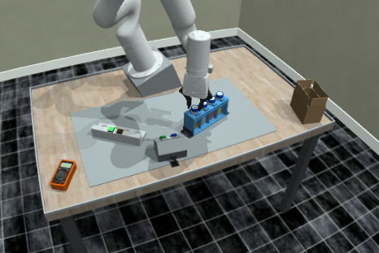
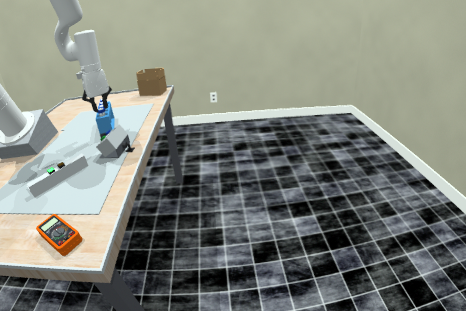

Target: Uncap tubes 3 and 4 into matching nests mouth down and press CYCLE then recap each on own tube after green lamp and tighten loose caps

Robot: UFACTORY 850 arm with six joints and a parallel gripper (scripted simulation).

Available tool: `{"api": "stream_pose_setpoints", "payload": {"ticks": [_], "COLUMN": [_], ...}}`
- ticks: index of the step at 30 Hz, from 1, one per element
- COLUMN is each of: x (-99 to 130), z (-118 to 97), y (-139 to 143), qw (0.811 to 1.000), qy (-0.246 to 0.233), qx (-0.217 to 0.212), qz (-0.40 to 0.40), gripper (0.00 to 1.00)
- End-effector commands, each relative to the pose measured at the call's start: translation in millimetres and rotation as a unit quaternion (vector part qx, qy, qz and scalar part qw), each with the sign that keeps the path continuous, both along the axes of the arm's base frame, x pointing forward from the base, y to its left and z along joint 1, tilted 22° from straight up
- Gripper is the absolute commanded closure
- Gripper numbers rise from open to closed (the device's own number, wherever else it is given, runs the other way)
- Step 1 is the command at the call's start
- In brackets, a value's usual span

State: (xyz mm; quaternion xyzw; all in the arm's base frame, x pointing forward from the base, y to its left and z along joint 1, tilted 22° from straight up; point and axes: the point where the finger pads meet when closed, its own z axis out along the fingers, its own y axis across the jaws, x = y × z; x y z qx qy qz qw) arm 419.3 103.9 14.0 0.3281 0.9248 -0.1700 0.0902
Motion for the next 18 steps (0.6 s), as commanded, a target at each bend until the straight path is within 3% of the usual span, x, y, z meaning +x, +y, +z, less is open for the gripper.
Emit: {"api": "stream_pose_setpoints", "payload": {"ticks": [1, 7, 18], "x": [0.7, 0.7, 1.0], "z": [0.4, -1.0, -5.1], "y": [0.5, -0.1, -1.8], "qw": [1.000, 0.999, 0.999], "qy": [-0.001, -0.019, -0.019], "qx": [0.000, 0.003, 0.003], "qz": [0.000, -0.045, -0.045], "gripper": [0.54, 0.54, 0.54]}}
